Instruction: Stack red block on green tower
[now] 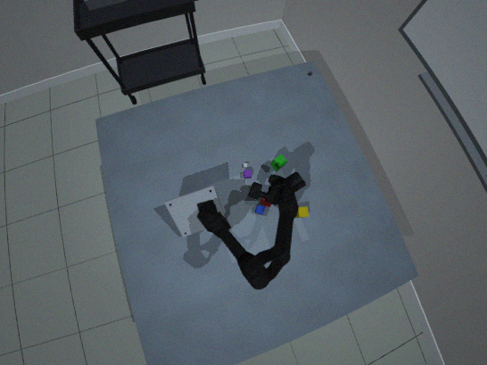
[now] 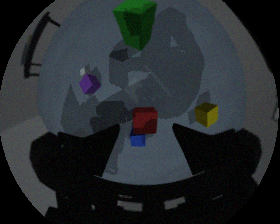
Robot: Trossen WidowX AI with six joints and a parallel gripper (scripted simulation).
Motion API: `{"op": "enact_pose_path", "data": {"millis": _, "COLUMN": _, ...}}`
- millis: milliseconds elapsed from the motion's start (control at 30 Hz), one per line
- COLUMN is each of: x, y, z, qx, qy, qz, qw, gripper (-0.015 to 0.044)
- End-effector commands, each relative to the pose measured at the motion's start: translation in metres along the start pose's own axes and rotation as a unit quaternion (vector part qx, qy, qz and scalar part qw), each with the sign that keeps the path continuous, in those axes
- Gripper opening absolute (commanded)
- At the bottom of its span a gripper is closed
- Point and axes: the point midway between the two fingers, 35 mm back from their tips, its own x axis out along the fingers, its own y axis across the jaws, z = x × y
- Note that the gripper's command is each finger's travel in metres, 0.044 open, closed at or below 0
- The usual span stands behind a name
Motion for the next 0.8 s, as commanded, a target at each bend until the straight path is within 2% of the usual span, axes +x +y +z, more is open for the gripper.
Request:
{"op": "enact_pose_path", "data": {"millis": 0, "x": 0.008, "y": 0.001, "z": -0.002, "qx": -0.004, "qy": 0.004, "qz": 0.0, "qw": 1.0, "gripper": 0.044}}
{"op": "enact_pose_path", "data": {"millis": 767, "x": 0.046, "y": 0.001, "z": -0.003, "qx": -0.004, "qy": 0.005, "qz": -0.001, "qw": 1.0, "gripper": 0.044}}
